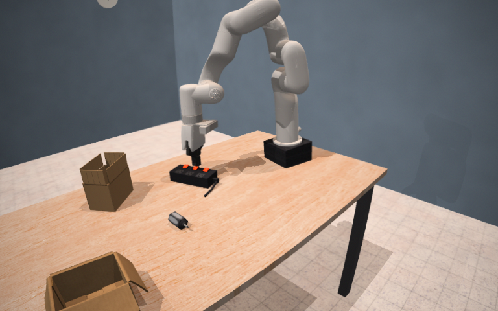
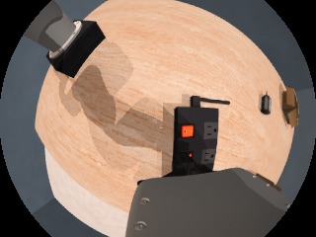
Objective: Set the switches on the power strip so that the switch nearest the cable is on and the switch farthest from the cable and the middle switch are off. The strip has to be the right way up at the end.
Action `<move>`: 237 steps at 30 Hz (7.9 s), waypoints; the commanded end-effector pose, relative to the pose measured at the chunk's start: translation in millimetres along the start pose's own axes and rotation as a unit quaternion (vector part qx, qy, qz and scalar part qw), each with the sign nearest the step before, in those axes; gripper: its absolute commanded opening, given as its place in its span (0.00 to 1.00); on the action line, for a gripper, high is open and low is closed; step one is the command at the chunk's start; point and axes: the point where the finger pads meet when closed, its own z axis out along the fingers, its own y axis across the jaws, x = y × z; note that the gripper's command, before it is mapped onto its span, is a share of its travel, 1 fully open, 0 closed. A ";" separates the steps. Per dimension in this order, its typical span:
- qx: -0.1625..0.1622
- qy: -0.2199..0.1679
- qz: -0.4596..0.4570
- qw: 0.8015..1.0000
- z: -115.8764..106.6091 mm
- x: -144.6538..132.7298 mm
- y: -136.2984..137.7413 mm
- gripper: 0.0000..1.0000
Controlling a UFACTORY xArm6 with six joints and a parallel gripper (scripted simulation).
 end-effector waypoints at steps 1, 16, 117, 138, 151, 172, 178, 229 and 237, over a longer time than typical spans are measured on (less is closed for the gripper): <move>-0.001 -0.001 0.000 1.000 -1.1 -1.0 1.1 0.00; -0.001 -0.001 0.000 1.000 -1.1 -1.0 1.1 0.00; -0.001 -0.001 0.000 1.000 3.9 -1.0 1.1 0.00; -0.001 -0.001 0.000 1.000 4.2 -1.0 1.1 0.00; -0.001 -0.001 0.000 1.000 4.4 -1.0 1.1 0.00; -0.001 -0.001 0.000 1.000 4.7 -1.0 1.1 0.00; -0.001 -0.001 0.000 1.000 4.7 -1.0 1.1 0.00; -0.001 -0.001 0.000 1.000 -42.1 -36.3 0.5 0.00; -0.001 -0.001 0.000 1.000 -45.2 -45.7 -0.3 0.00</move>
